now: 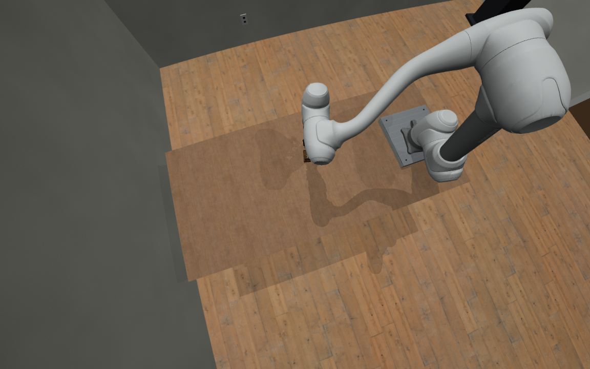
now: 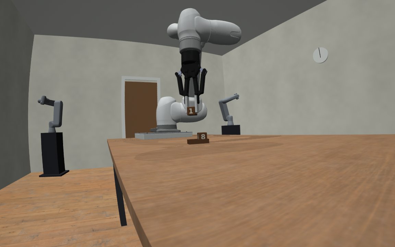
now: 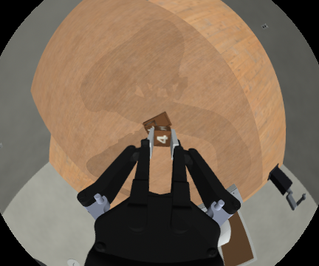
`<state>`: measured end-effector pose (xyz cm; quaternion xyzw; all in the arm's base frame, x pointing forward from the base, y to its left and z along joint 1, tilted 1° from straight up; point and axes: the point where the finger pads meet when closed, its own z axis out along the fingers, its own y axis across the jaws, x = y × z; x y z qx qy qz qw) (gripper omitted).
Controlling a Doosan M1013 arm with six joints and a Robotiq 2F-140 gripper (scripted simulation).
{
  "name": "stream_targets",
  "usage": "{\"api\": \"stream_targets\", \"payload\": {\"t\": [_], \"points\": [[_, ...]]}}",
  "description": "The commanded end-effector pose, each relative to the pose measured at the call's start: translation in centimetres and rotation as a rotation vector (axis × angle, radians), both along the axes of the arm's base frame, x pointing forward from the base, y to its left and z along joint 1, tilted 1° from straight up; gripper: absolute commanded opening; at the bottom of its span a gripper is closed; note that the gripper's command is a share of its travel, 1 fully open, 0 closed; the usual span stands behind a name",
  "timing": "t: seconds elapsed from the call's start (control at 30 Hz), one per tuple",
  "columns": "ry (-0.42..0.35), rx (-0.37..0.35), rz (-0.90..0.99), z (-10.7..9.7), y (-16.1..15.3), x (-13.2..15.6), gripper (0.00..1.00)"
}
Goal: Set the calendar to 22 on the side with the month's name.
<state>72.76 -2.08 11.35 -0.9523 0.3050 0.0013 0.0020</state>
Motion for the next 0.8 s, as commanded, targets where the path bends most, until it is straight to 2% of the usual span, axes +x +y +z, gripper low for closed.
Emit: {"api": "stream_targets", "payload": {"t": [0.0, 0.1, 0.13, 0.3, 0.6, 0.7, 0.77], "points": [[-0.002, 0.010, 0.174, 0.02, 0.00, 0.00, 0.25], [-0.002, 0.010, 0.203, 0.02, 0.00, 0.00, 0.25], [-0.003, 0.010, 0.298, 0.02, 0.00, 0.00, 0.25], [-0.004, 0.010, 0.411, 0.02, 0.00, 0.00, 0.25], [-0.007, 0.011, 0.720, 0.03, 0.01, 0.00, 0.25], [-0.007, 0.011, 0.726, 0.03, 0.01, 0.00, 0.25], [-0.008, 0.011, 0.858, 0.03, 0.01, 0.00, 0.25]]}}
